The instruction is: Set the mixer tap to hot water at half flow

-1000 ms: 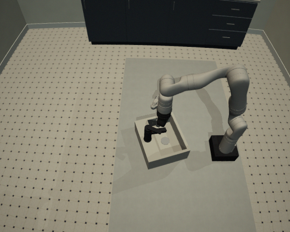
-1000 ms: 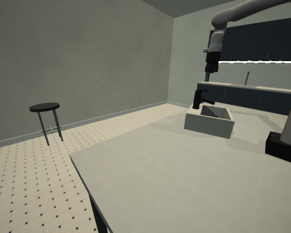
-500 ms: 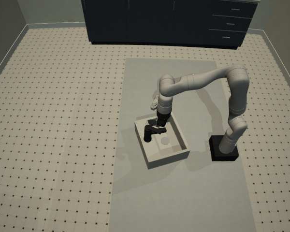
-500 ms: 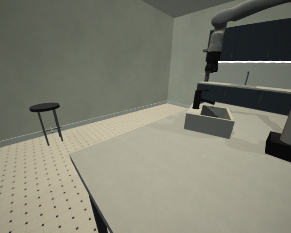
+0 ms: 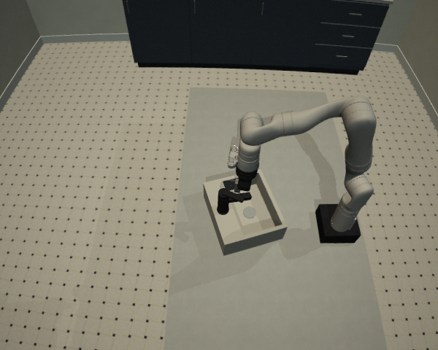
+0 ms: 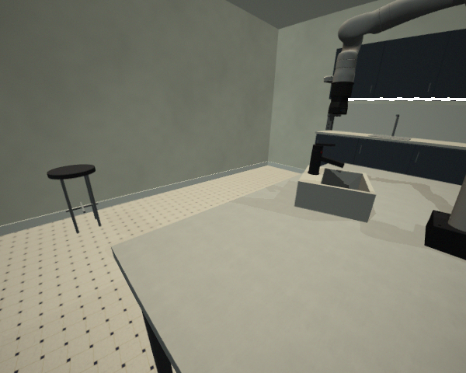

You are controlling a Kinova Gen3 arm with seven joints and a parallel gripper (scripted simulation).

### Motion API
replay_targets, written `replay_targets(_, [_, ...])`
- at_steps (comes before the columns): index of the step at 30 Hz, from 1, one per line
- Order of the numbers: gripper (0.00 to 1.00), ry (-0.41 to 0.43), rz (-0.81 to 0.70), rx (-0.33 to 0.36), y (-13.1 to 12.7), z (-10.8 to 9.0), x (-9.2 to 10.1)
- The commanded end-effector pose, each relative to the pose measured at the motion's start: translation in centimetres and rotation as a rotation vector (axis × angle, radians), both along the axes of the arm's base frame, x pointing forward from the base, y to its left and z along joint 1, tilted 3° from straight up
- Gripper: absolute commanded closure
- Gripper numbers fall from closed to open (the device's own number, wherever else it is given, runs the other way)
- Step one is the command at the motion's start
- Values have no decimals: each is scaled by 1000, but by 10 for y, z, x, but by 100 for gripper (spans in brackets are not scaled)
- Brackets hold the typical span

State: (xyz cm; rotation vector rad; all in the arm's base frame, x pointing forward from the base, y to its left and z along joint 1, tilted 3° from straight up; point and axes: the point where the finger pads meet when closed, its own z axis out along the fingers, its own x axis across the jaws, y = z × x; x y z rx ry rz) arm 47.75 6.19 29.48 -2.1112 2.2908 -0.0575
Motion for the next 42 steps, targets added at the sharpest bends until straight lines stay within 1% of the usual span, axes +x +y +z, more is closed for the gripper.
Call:
replay_targets(1, [100, 4, 66, -7, -1, 0, 2])
replay_targets(4, [100, 6, 136, -11, 0, 0, 2])
replay_targets(6, [100, 6, 136, -11, 0, 0, 2])
replay_targets(7, [100, 8, 160, -12, 0, 0, 2])
replay_targets(21, [100, 15, 572, -32, 9, 0, 5])
replay_targets(23, [100, 15, 572, -32, 9, 0, 5])
replay_targets(38, [100, 26, 1114, -53, 16, 0, 3])
replay_targets(40, [100, 26, 1114, -53, 16, 0, 3])
replay_targets(42, [100, 27, 1190, -56, 17, 0, 2])
